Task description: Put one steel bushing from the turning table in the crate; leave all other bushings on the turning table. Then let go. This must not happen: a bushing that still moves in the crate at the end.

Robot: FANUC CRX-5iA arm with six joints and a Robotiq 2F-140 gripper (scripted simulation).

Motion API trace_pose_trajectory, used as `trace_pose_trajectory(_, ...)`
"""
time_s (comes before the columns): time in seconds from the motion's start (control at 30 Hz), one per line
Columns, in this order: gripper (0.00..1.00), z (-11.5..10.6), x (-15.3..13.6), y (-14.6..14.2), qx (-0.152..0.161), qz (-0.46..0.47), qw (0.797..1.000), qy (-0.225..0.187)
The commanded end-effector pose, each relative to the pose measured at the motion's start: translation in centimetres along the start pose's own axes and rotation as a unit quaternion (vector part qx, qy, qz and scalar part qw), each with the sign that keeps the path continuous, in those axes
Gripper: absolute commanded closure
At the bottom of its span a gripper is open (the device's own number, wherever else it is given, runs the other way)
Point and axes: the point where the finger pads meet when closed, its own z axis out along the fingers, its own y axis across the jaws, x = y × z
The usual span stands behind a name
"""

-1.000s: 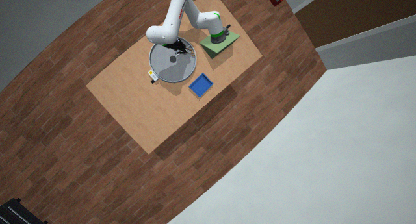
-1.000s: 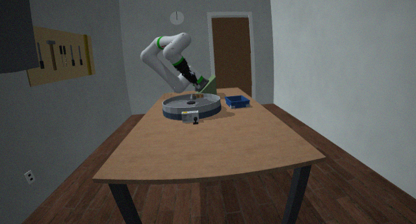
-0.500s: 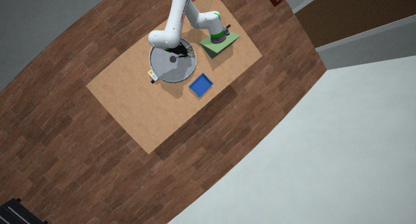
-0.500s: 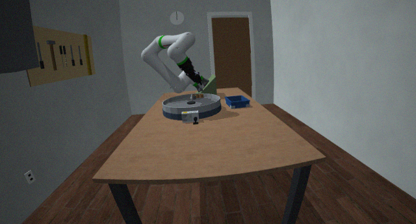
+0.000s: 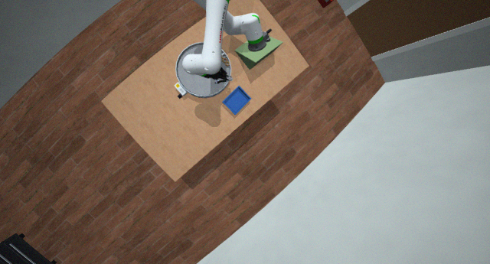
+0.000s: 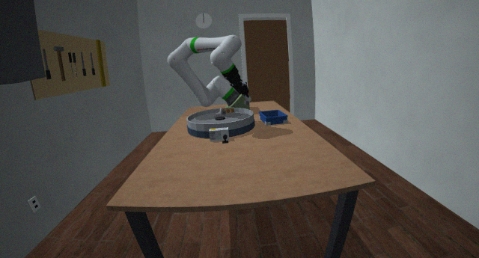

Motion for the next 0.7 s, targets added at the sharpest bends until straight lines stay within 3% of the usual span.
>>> trace_pose_trajectory(0.0, 1.00, 1.0, -1.2, -3.3, -0.001, 0.000, 1.000, 0.000)
trace_pose_trajectory(0.43, 1.00, 4.1, -5.0, -12.4, -0.001, 0.000, 1.000, 0.000)
trace_pose_trajectory(0.67, 1.00, 4.8, -5.8, -14.5, -0.001, 0.000, 1.000, 0.000)
